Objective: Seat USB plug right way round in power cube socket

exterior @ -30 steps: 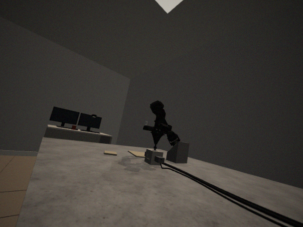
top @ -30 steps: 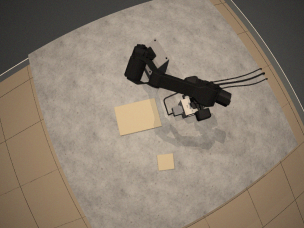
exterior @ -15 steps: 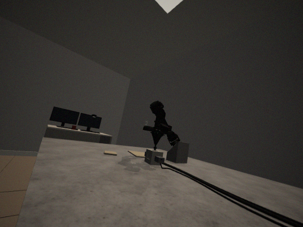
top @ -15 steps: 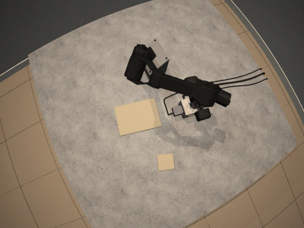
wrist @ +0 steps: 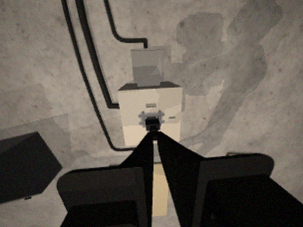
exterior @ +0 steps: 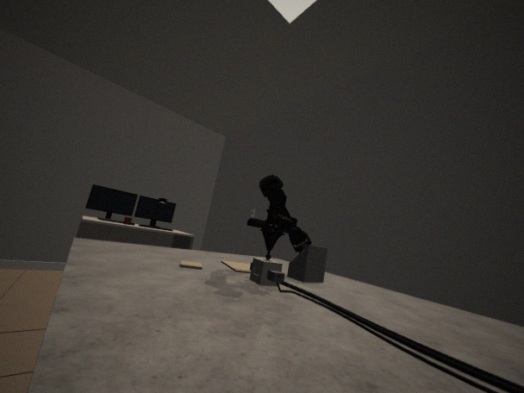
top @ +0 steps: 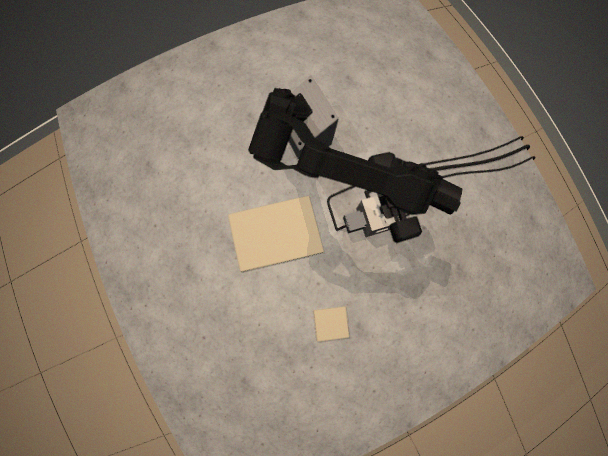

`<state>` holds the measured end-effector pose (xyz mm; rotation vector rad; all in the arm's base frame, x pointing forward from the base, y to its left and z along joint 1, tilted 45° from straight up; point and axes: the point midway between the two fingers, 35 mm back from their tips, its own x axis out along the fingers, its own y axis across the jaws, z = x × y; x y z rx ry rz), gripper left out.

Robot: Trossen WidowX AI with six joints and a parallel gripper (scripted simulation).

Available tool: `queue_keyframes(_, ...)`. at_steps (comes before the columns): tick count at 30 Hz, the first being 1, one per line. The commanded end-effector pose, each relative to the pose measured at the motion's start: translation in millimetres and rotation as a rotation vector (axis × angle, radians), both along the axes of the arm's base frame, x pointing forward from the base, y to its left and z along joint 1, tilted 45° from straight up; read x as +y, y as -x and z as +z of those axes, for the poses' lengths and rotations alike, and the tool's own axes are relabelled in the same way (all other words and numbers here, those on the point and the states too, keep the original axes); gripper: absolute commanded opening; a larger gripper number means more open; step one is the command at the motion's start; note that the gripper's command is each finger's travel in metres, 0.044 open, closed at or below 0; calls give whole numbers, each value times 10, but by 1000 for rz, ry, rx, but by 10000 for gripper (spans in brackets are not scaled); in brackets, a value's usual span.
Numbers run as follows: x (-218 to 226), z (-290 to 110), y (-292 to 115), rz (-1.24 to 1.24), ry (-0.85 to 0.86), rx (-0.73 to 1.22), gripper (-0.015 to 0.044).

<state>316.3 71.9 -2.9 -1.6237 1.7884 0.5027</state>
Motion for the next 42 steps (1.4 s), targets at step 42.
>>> queue_keyframes(42, -43, -44, -1, 5, 3, 3, 0)
